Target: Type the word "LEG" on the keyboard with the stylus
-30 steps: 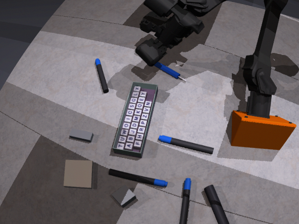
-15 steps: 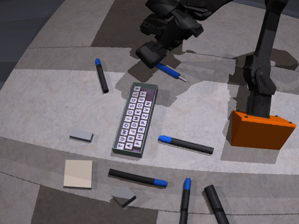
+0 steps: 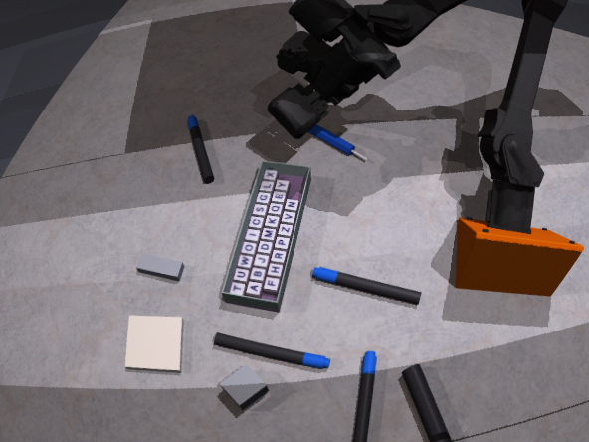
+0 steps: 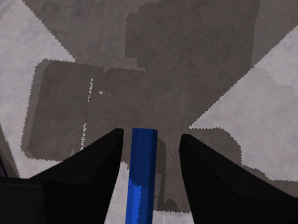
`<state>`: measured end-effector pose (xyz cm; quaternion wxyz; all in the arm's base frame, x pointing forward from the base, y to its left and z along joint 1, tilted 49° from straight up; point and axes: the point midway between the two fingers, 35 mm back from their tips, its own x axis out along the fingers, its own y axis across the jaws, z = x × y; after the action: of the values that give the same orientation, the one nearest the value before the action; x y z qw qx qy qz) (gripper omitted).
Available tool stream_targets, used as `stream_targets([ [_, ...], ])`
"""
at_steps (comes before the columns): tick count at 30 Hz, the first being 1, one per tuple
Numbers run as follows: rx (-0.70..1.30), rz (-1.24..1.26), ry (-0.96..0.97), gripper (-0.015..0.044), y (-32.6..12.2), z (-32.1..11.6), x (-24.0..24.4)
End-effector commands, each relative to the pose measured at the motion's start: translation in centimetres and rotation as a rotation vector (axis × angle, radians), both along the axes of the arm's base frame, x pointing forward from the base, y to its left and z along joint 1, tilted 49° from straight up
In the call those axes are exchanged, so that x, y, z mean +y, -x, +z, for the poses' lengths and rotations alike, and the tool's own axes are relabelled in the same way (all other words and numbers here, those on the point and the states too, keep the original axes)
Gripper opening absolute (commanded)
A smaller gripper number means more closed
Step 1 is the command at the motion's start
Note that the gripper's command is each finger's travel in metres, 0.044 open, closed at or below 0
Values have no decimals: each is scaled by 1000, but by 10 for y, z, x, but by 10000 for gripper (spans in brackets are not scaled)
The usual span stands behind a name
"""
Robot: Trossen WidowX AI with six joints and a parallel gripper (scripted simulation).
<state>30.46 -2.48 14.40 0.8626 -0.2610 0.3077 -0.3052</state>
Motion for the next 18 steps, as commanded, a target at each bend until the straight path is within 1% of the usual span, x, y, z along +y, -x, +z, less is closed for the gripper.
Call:
stream_targets([
  [1,14,3,2,150,1,-5,-1],
  [18,14,3,3,150,0,-11,-8],
])
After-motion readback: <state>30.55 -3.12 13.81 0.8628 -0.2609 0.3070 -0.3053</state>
